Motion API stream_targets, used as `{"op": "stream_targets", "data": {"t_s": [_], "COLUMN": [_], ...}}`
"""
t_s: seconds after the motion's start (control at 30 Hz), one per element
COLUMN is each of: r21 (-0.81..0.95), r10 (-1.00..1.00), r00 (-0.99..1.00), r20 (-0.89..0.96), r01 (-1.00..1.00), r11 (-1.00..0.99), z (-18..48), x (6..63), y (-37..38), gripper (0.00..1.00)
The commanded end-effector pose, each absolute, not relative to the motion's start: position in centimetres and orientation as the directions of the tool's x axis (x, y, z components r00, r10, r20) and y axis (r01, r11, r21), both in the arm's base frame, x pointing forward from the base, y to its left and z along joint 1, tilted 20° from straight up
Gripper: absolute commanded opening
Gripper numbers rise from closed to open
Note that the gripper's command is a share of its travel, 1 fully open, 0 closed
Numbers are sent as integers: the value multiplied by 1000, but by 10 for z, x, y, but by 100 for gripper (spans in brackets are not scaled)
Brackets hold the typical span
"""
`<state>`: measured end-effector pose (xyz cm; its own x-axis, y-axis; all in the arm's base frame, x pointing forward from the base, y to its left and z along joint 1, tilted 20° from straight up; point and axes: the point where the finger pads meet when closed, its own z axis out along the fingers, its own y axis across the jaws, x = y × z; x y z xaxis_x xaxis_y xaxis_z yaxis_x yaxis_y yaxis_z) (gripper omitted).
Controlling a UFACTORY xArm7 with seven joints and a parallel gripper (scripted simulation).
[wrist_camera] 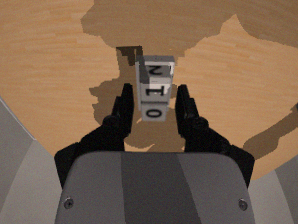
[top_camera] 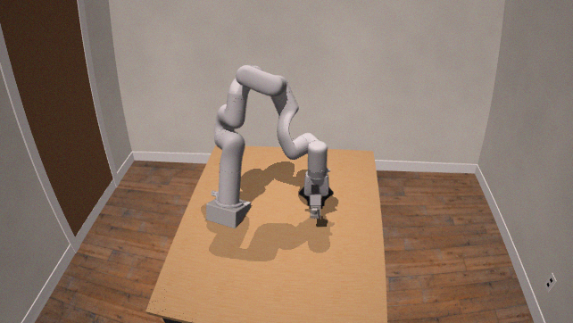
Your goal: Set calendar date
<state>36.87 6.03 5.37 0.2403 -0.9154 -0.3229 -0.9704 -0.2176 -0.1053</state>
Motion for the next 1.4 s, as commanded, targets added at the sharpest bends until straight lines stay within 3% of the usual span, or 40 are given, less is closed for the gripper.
{"op": "stream_targets", "data": {"t_s": [0.0,1.37], "r21": [-108,-108], "r10": [-916,-916], "r00": [240,240], "r20": [-323,-323], "r01": [-970,-970], "r11": [-216,-216], "z": [55,51], "x": [370,370], "y": [60,61], "gripper": [49,49]}}
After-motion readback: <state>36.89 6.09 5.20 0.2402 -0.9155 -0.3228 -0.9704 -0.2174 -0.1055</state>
